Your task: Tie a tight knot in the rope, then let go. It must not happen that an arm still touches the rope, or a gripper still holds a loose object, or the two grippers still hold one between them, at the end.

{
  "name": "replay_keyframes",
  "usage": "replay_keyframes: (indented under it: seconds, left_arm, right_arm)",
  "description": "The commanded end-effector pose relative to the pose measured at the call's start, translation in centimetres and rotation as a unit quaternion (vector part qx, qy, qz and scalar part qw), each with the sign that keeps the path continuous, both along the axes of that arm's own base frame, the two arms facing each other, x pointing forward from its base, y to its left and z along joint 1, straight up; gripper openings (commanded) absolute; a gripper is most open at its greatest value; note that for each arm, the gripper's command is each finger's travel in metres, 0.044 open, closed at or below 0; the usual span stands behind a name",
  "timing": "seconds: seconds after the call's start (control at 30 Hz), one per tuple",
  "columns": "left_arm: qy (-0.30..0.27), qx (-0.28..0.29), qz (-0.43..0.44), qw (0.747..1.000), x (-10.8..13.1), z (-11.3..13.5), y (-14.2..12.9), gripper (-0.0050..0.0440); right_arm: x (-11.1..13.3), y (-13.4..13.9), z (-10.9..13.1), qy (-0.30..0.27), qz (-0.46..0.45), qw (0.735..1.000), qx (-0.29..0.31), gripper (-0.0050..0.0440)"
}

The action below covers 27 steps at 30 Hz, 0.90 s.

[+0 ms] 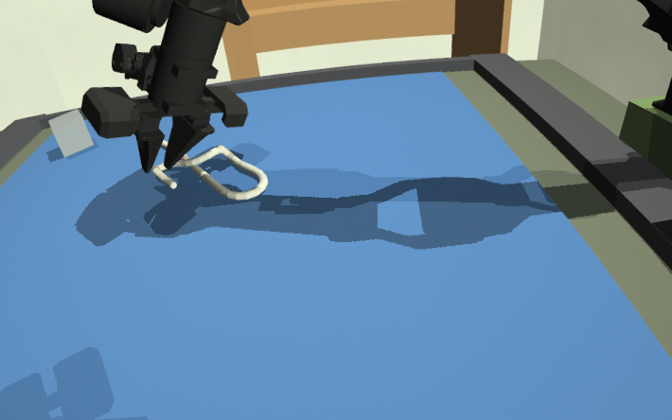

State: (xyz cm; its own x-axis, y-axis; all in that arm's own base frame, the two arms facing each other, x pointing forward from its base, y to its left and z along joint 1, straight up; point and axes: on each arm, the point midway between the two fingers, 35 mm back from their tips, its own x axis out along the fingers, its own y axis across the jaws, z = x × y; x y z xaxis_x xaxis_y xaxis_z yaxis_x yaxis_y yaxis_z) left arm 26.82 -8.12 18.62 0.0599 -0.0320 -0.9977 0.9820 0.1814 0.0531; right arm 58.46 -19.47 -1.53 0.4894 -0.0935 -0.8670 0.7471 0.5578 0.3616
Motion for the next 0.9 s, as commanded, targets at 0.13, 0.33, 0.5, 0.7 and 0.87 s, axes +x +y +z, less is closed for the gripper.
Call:
replay_keyframes:
  seconds: [0.13, 0.33, 0.5, 0.7, 0.87]
  left_arm:
    - [-0.008, -0.005, -0.001, 1.0, 0.0, 0.6, -0.1, 0.0085]
    - [-0.008, -0.005, -0.001, 1.0, 0.0, 0.6, -0.1, 0.0085]
    - [-0.008, -0.005, -0.001, 1.0, 0.0, 0.6, -0.1, 0.0085]
    - [-0.008, -0.005, -0.001, 1.0, 0.0, 0.6, -0.1, 0.0085]
    - [-0.008, -0.005, -0.001, 1.0, 0.0, 0.6, -0.1, 0.0085]
  right_arm:
    - [0.6, -0.2, 2.5, -0.021, -0.001, 1.0, -0.008, 0.0253]
    - [0.5, -0.2, 4.3, -0.024, -0.001, 1.0, -0.009, 0.0397]
    - [0.5, -0.2, 5.1, -0.025, -0.001, 1.0, -0.01, 0.044]
    - [0.4, -0.2, 6.3, -0.03, -0.001, 0.999, -0.011, 0.044]
    - [0.3, -0.1, 7.6, -0.036, -0.001, 0.999, -0.013, 0.044]
